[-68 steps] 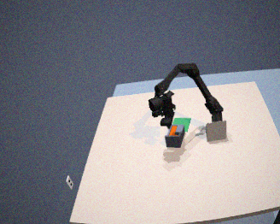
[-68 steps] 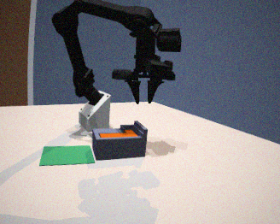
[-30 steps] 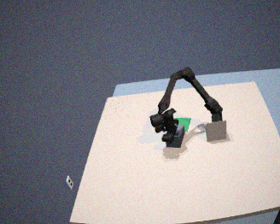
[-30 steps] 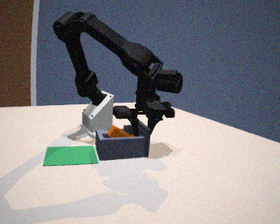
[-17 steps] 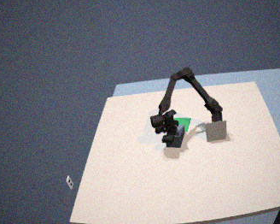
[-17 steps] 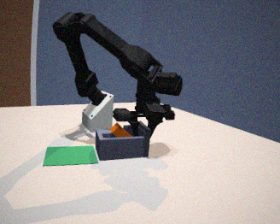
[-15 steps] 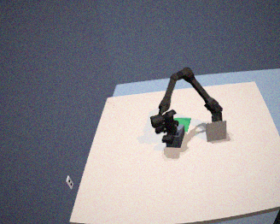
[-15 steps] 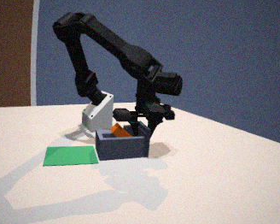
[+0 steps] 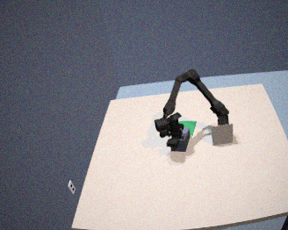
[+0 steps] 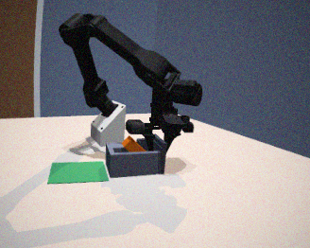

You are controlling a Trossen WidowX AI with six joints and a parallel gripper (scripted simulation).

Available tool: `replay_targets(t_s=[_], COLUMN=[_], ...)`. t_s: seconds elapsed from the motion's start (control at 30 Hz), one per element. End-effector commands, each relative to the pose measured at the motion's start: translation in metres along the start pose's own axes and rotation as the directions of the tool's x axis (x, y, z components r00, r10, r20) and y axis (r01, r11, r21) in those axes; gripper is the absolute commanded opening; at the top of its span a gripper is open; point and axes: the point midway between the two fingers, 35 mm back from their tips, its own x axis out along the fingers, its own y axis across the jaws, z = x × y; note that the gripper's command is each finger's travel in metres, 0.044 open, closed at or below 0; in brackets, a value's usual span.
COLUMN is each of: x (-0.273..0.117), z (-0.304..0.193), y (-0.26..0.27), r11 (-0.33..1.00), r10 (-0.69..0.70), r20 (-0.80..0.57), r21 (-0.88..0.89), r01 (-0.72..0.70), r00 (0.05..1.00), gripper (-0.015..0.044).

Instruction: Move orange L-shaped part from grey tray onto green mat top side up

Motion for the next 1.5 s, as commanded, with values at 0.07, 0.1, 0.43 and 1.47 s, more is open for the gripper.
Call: replay_targets(t_s=[0.07, 0.1, 0.43, 1.47], x=[-0.009, -0.01, -0.094, -0.104], z=[-0.001, -0.001, 0.001, 0.001], y=[0.008, 0.009, 0.001, 0.001], r11=[1.0, 1.0, 1.0, 1.0], r10=[-0.005, -0.006, -0.002, 0.004], r20=[-0.007, -0.008, -0.009, 0.006], r21=[-0.001, -0.001, -0.002, -0.006], r01=[0.005, 0.006, 0.002, -0.004], r00=[1.0, 1.0, 1.0, 1.0], gripper=[0.018, 0.018, 0.018, 0.018])
